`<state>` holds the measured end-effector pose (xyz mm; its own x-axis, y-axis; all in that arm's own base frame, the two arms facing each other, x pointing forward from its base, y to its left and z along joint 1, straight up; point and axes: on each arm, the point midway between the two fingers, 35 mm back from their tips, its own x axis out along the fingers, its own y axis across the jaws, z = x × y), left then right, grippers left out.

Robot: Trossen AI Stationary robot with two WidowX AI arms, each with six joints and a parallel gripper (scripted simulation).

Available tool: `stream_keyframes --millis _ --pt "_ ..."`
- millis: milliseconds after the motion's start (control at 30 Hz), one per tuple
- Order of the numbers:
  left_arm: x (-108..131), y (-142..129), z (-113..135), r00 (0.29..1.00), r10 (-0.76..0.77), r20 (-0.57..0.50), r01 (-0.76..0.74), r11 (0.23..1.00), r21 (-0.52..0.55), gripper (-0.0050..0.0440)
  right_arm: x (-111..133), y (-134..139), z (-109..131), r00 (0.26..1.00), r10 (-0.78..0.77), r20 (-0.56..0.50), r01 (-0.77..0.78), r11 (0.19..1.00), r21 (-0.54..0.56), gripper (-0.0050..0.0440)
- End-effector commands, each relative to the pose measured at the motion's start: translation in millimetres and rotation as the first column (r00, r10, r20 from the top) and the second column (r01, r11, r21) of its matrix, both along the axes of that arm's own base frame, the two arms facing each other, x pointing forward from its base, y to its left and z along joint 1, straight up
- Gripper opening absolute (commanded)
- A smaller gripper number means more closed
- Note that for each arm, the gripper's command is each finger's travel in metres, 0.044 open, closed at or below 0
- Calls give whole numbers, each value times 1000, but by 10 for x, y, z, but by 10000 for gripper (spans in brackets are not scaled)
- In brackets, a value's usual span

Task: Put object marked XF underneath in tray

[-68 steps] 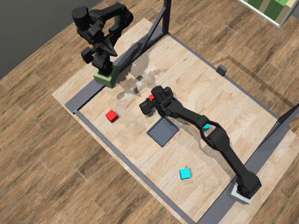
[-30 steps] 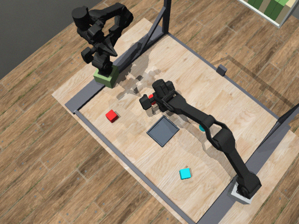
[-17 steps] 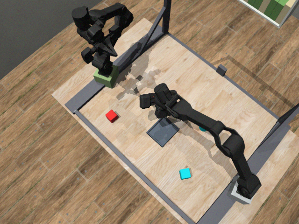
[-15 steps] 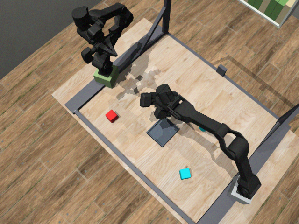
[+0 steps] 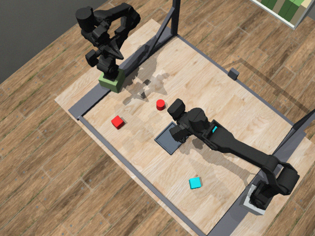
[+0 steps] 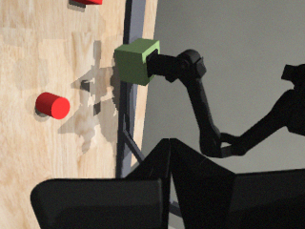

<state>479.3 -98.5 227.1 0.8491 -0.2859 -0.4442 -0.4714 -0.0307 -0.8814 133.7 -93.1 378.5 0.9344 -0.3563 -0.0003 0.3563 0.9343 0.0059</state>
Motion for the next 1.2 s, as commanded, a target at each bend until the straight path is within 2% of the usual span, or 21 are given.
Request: stream_keyframes --millis 0,67,133,300,467,633,700,833,933,1000,1133,1167 --pt "-380 168 351 980 -103 173 74 984 163 -1 0 6 46 1000 1 -3 -1 1000 -11 -50" --pt "-542 238 412 964 -150 221 89 961 262 -2 0 6 46 1000 1 -3 -1 1000 -11 -50" --pt "-542 238 412 964 -150 221 89 961 262 -2 0 6 46 1000 1 -3 -1 1000 -11 -50" --pt "-1014 416 510 899 -295 323 78 835 545 -4 0 6 46 1000 1 -3 -1 1000 -11 -50" --pt "-1403 535 506 834 -419 359 9 661 750 -27 0 6 46 1000 1 -3 -1 1000 -11 -50" --pt "-1761 626 426 774 -530 347 -102 436 894 -50 0 6 46 1000 1 -3 -1 1000 -11 -50" --pt "-1761 626 426 774 -530 347 -102 436 894 -50 0 6 46 1000 1 -3 -1 1000 -11 -50" --pt "-2040 687 300 732 -616 292 -224 188 956 -50 0 6 46 1000 1 -3 -1 1000 -11 -50" --pt "-2150 709 229 720 -643 262 -277 79 958 -50 0 6 46 1000 1 -3 -1 1000 -11 -50" --pt "-2175 714 210 718 -649 253 -290 53 956 -50 0 6 46 1000 1 -3 -1 1000 -11 -50" --pt "-2177 714 209 717 -649 253 -291 50 955 -50 0 6 46 1000 1 -3 -1 1000 -11 -50" --pt "-2180 717 223 719 -647 254 -291 52 955 24 0 6 46 1000 1 -3 -1 1000 -11 -50"
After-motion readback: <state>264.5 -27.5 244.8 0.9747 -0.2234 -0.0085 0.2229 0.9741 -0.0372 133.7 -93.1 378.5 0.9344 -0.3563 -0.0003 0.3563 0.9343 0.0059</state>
